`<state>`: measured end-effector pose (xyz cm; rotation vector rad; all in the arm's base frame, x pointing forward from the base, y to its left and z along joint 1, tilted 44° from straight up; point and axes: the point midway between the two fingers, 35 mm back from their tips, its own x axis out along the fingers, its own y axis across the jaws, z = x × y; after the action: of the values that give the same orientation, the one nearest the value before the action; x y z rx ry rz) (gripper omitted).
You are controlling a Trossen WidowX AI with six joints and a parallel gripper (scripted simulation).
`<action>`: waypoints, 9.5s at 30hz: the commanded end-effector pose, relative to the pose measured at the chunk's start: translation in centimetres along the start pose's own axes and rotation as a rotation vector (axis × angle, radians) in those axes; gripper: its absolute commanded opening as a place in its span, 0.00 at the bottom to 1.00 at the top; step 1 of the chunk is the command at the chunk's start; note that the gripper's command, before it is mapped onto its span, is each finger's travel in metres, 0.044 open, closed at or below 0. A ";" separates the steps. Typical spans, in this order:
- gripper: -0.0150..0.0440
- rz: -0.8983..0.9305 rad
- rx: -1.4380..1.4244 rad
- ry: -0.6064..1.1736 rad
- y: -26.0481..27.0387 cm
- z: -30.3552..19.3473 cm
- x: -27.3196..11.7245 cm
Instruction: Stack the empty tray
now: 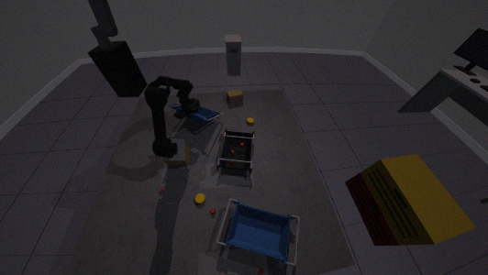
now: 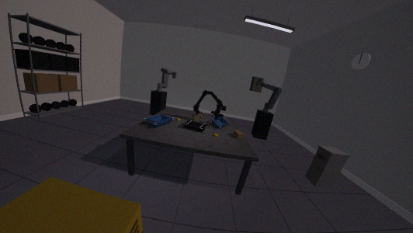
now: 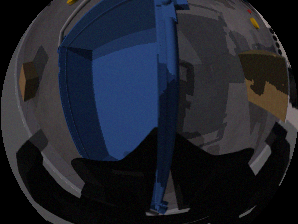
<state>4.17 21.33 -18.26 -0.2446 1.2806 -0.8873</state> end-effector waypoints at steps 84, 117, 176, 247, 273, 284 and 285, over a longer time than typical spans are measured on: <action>0.25 0.029 0.006 0.009 0.5 -0.1 -0.8; 0.25 0.029 0.006 0.009 0.5 -0.1 -0.8; 0.25 0.032 0.006 0.011 4.6 -1.4 -10.7; 0.25 0.055 0.968 0.032 -3.0 29.7 -12.0; 0.25 0.020 1.232 0.000 -8.9 36.1 -10.1; 0.25 0.020 1.232 0.000 -8.9 36.1 -10.1; 0.25 0.020 1.232 0.000 -8.9 36.1 -10.1</action>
<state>32.52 11.09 5.25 0.7235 0.5585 -1.5065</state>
